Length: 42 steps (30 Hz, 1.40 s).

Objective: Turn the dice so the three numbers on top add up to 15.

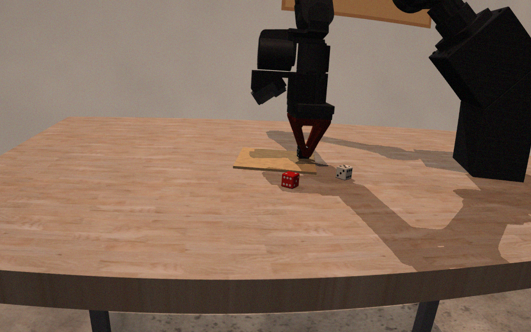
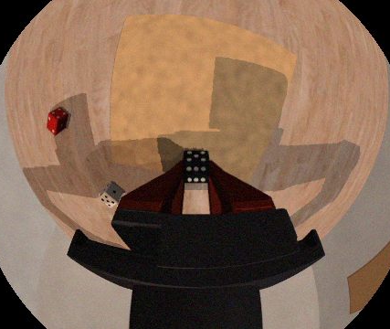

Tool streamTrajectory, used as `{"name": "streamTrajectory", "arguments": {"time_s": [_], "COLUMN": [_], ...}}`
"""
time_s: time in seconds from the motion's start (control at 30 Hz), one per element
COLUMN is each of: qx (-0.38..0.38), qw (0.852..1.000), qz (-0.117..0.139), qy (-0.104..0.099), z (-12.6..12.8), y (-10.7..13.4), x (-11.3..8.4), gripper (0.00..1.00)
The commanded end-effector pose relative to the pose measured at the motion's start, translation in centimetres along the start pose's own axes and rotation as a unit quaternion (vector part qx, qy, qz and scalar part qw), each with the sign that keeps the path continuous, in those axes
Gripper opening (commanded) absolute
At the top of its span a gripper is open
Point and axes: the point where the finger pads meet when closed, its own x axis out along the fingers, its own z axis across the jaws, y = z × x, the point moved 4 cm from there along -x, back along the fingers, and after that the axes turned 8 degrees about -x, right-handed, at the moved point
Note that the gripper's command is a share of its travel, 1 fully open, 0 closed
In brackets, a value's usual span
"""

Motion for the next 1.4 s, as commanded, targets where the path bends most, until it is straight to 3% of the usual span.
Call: {"name": "streamTrajectory", "arguments": {"time_s": [0.0,1.37], "qx": [-0.001,0.0], "qw": [1.0,1.0], "qz": [0.007,0.003], "qy": [-0.003,-0.003], "z": [0.41,0.57], "y": [0.17,0.75], "x": [0.21,0.13], "gripper": [0.15,0.15]}}
